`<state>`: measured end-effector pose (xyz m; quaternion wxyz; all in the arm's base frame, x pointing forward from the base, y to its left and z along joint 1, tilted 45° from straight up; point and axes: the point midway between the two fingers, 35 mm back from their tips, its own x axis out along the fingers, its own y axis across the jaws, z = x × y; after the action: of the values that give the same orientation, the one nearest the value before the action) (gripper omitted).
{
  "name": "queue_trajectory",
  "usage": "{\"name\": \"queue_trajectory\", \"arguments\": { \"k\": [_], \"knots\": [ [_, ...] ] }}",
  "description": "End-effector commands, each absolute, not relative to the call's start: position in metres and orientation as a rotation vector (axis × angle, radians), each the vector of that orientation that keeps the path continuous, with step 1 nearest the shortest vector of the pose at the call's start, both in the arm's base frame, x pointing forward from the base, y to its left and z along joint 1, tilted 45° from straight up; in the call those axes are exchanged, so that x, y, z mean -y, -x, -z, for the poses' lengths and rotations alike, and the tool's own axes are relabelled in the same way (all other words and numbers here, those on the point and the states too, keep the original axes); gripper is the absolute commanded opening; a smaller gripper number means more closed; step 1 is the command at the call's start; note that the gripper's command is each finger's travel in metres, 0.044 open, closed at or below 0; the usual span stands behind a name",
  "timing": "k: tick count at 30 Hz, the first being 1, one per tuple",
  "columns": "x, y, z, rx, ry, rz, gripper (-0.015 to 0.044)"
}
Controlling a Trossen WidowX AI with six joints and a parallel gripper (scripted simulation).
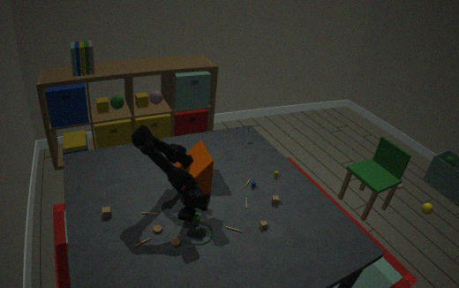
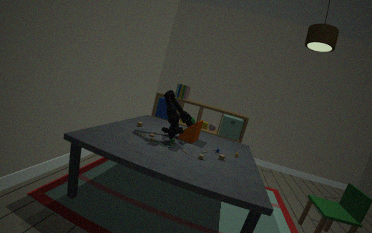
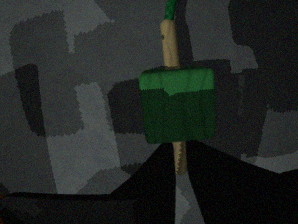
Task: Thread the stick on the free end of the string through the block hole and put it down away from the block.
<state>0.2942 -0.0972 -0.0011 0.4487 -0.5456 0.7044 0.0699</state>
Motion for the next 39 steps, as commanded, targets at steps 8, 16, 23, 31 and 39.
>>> {"name": "queue_trajectory", "arguments": {
  "k": [8, 16, 23, 31, 39],
  "knots": [
    [0.0980, -0.2938, 0.0012, -1.727, 1.340, -0.184, 0.0000],
    [0.1007, -0.2941, 0.0020, -1.646, 1.316, -0.233, 0.0000],
    [0.1012, -0.2948, 0.0022, -1.634, 1.327, -0.243, 0.0000],
    [0.1012, -0.2947, 0.0021, -1.632, 1.330, -0.242, 0.0000],
    [0.1033, -0.2926, 0.0000, -1.632, 1.331, -0.241, 0.0000]
  ]
}}
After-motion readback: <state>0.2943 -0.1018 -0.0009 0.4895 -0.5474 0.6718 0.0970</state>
